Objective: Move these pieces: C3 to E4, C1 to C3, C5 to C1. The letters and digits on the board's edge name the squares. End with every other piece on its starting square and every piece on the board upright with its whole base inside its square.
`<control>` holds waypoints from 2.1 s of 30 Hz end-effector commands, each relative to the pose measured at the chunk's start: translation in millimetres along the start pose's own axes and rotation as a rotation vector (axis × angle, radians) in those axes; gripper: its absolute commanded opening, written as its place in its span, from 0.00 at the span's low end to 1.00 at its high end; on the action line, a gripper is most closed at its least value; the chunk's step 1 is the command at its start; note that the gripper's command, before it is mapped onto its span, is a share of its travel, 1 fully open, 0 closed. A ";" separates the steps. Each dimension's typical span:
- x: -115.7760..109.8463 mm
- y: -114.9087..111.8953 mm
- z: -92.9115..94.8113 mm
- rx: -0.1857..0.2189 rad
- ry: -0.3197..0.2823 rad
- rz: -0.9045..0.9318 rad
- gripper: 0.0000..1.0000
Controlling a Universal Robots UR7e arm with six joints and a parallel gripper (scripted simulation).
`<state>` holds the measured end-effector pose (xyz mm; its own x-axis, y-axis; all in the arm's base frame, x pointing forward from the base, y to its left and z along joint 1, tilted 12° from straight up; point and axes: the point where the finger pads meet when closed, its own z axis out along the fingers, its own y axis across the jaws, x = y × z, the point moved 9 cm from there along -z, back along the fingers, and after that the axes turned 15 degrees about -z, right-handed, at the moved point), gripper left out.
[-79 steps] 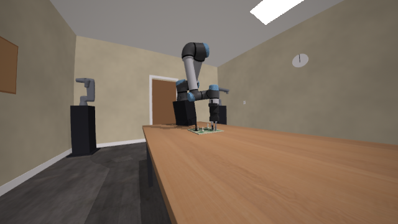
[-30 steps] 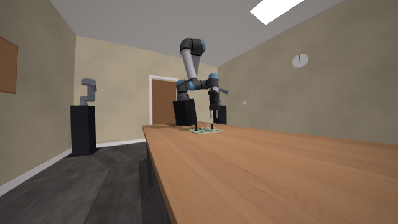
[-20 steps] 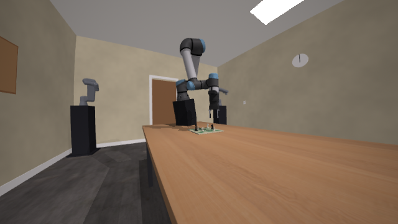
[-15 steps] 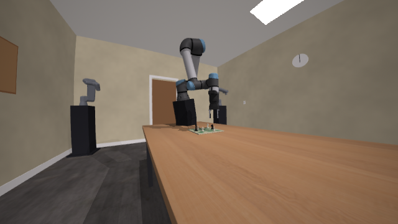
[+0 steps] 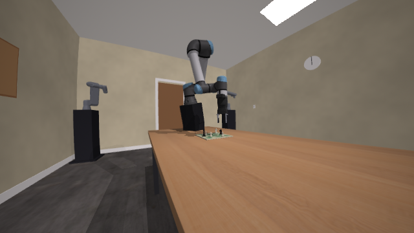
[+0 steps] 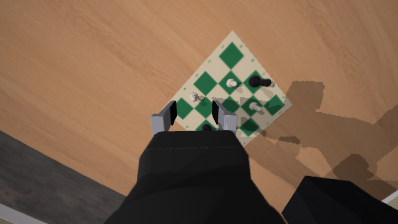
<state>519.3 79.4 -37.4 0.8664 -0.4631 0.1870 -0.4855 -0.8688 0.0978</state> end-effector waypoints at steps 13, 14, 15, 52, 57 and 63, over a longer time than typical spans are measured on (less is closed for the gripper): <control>6.1 36.3 -3.8 0.001 0.000 0.382 1.00; 6.4 40.4 -4.2 0.001 0.000 0.427 1.00; 6.7 44.8 -4.6 0.001 0.000 0.474 1.00; -3.8 135.1 -15.5 0.002 0.001 1.635 1.00; -3.8 135.3 -15.5 0.002 0.001 1.637 0.79; -3.8 135.3 -15.5 0.002 0.001 1.637 0.79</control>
<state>448.2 -33.7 -10.2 -0.5414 -0.8364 0.0850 -0.8325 0.5192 -0.1934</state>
